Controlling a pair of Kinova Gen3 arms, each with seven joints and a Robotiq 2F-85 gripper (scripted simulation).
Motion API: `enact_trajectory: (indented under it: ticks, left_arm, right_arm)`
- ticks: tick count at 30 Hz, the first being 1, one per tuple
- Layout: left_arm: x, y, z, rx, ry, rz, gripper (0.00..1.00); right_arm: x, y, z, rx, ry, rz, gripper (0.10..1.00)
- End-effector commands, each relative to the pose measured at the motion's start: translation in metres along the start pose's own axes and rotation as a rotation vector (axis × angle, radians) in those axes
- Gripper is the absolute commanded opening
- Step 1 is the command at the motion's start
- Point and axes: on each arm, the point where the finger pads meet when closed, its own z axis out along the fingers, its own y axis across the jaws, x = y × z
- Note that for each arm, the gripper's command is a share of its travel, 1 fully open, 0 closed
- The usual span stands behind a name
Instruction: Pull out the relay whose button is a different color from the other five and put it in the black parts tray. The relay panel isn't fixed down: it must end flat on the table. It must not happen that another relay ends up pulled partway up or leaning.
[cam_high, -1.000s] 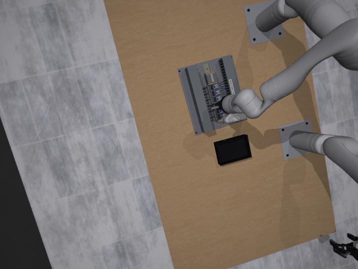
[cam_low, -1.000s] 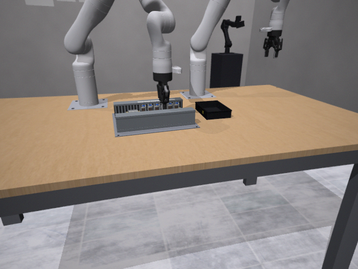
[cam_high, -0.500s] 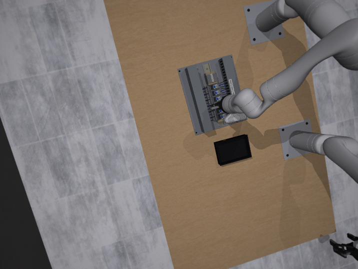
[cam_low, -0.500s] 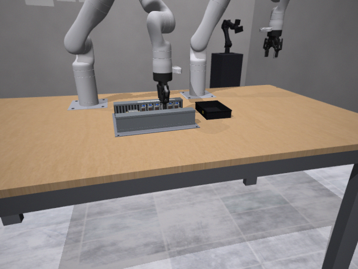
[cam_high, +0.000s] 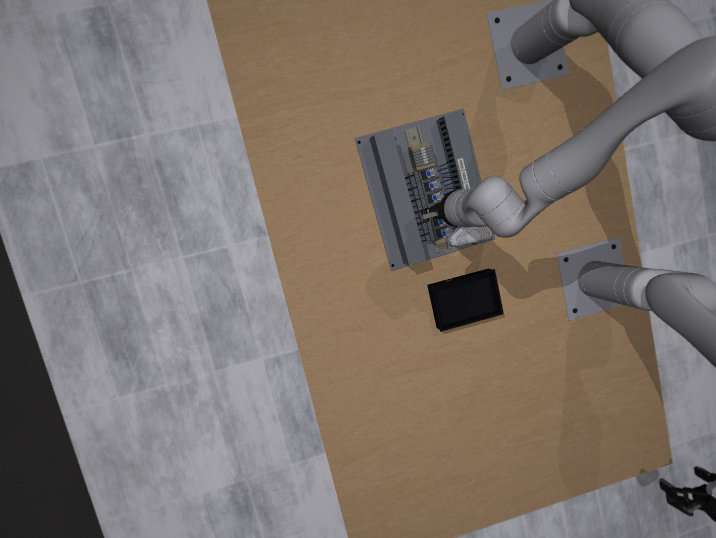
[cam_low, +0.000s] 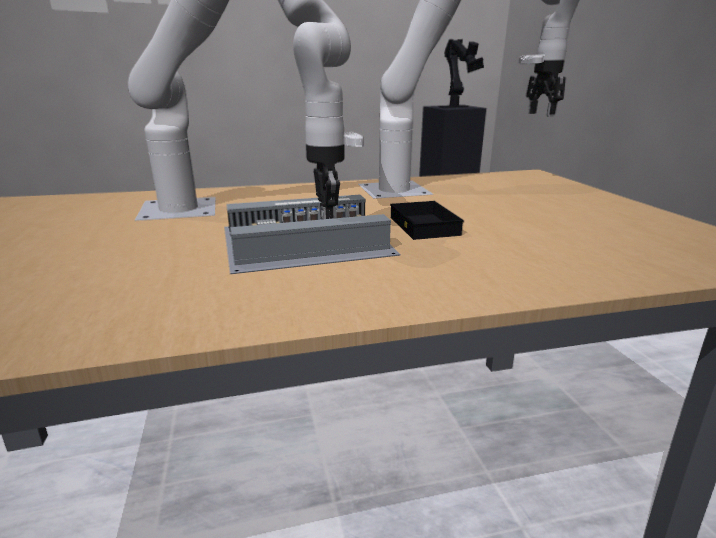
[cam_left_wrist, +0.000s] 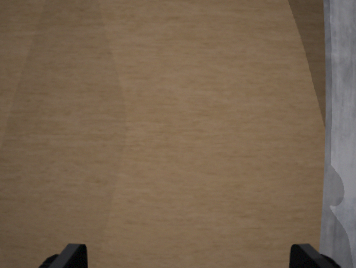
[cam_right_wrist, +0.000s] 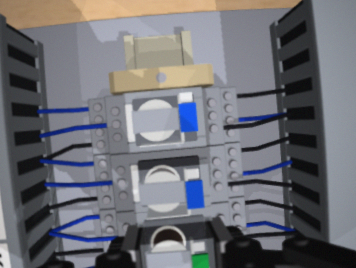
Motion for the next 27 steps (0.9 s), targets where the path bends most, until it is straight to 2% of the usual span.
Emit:
enact_trajectory:
  ticks: [1,10,27]
  left_arm:
    - [-0.0004,0.0,-0.0008,0.0,-0.002,0.0,1.0]
    - [-0.0004,0.0,-0.0008,0.0,-0.002,0.0,1.0]
    - [-0.0004,0.0,-0.0008,0.0,-0.002,0.0,1.0]
  right_arm:
    - [0.0004,0.0004,-0.0007,-0.001,0.001,0.0,0.099]
    - [0.0004,0.0004,-0.0007,-0.002,0.001,0.0,0.099]
    - [0.0004,-0.0003,-0.0008,-0.028,0.001,0.0,0.099]
